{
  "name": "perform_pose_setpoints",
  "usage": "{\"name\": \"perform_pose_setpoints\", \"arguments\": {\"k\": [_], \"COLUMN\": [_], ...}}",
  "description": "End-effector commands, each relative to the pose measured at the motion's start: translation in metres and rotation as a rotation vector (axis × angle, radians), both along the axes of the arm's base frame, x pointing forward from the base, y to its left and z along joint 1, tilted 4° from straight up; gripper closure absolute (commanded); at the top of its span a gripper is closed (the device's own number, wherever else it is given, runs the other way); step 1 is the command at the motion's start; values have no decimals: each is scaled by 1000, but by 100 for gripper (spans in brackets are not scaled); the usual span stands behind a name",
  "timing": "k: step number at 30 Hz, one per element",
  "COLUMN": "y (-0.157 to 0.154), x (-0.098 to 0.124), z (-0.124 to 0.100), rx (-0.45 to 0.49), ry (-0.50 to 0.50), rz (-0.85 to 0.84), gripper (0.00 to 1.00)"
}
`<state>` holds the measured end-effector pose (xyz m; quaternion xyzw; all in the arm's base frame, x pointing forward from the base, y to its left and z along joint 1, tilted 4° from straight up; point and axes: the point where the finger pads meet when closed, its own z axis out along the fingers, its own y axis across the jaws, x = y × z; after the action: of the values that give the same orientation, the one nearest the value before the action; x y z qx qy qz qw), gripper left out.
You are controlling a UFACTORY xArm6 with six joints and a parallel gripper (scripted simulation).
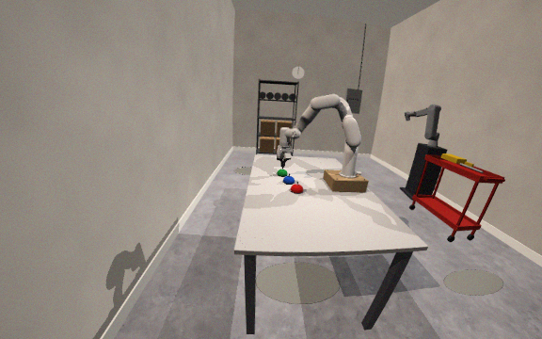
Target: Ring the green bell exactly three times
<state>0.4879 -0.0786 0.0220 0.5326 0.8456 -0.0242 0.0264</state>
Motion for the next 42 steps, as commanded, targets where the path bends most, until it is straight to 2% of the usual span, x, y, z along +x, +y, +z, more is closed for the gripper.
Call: {"name": "perform_pose_setpoints", "arguments": {"k": [1,42], "y": [0,0], "x": [2,2], "z": [3,8], "rx": [-1,-1], "ry": [-5,-5], "rz": [0,0], "gripper": [100,100]}}
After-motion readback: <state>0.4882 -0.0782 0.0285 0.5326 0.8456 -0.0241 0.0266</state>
